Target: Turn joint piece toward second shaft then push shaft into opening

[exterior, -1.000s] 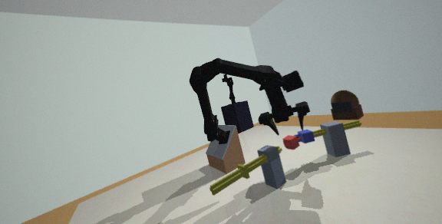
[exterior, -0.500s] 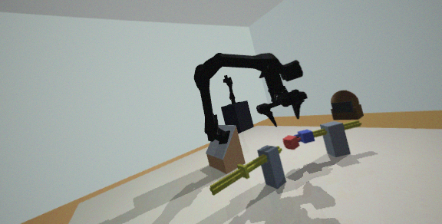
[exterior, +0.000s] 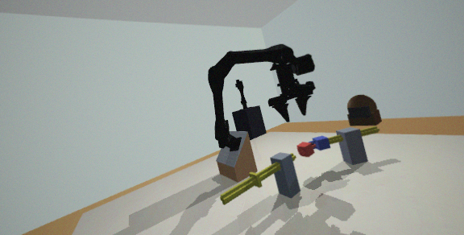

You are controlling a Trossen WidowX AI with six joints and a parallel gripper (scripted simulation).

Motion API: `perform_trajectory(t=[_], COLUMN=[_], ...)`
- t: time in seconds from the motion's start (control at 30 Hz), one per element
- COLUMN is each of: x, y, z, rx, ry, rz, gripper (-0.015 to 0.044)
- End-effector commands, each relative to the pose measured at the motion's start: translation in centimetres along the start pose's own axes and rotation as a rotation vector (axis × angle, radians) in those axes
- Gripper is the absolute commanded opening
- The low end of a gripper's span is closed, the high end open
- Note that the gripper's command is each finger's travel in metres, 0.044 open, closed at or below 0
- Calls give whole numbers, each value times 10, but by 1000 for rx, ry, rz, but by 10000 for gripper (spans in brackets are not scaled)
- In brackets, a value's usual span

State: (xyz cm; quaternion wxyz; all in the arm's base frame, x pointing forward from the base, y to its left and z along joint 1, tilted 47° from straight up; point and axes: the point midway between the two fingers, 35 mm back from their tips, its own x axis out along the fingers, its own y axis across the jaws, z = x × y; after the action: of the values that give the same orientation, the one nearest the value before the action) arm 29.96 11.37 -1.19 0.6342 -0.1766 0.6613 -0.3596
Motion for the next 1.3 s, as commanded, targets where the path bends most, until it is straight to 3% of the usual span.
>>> perform_trajectory(t=[0.0, 0.2, 0.43, 0.63, 1.27], x=[-4, -1, 31, 32, 40], y=[-1, -7, -70, -71, -74], z=[-1, 0, -5, -5, -4], rx=[-70, -70, -70, -49, 555], ry=[-1, -1, 0, 0, 2], rz=[-18, -18, -25, -24, 7], gripper=[440, 440, 440, 440, 440])
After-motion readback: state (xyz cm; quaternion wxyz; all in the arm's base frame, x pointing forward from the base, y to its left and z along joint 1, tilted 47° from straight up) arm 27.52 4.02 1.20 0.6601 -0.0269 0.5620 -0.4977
